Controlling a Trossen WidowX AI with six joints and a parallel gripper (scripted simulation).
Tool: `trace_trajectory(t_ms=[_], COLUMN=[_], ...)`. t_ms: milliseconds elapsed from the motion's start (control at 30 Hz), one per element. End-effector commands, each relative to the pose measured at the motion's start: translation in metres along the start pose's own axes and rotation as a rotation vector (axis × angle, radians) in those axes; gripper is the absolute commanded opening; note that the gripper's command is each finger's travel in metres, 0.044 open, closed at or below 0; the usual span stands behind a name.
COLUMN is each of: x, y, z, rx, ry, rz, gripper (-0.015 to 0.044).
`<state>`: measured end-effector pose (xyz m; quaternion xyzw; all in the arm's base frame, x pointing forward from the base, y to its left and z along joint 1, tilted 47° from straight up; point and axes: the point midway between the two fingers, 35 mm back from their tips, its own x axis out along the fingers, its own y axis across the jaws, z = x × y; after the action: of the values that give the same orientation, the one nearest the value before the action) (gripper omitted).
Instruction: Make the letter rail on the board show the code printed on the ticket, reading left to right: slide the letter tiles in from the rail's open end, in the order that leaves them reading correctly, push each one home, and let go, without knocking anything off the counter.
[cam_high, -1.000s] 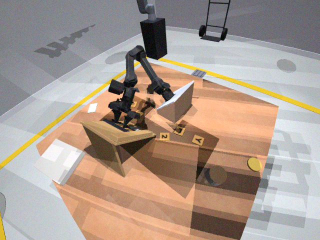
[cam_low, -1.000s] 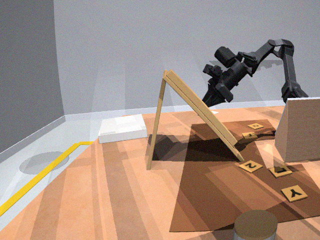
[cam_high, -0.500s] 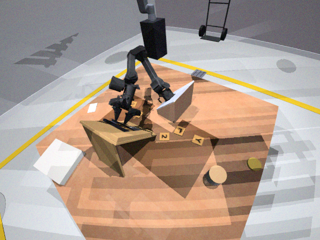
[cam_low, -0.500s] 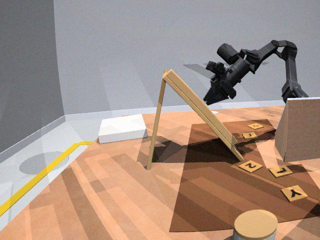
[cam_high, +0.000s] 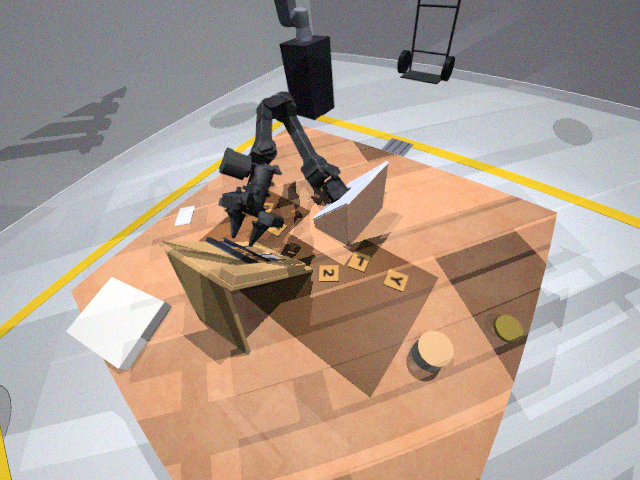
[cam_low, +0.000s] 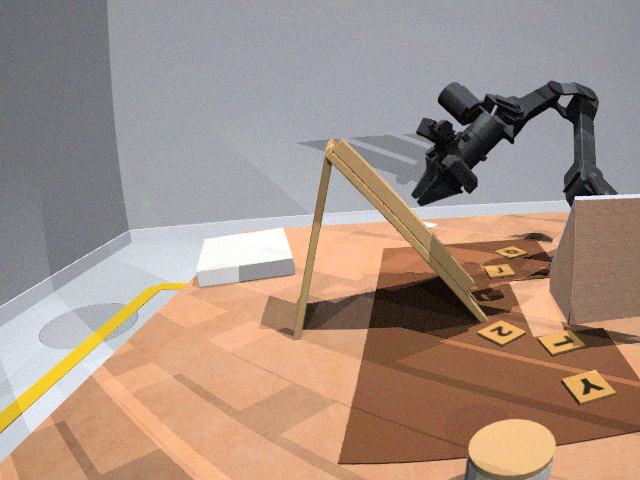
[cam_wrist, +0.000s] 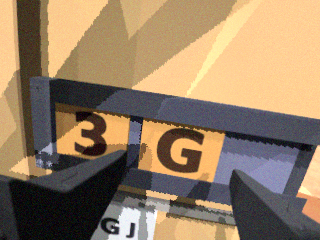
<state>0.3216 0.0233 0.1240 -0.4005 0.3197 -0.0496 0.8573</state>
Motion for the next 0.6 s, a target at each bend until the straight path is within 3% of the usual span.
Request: trace_trajectory(t_ms=[0, 567], x=[-0.003, -0.016], y=[0.000, -0.001], z=[0.000, 0.000], rx=[0.003, 0.003], ry=[0.000, 0.000], rz=[-0.003, -0.002], gripper=[0.0295, 0.0295])
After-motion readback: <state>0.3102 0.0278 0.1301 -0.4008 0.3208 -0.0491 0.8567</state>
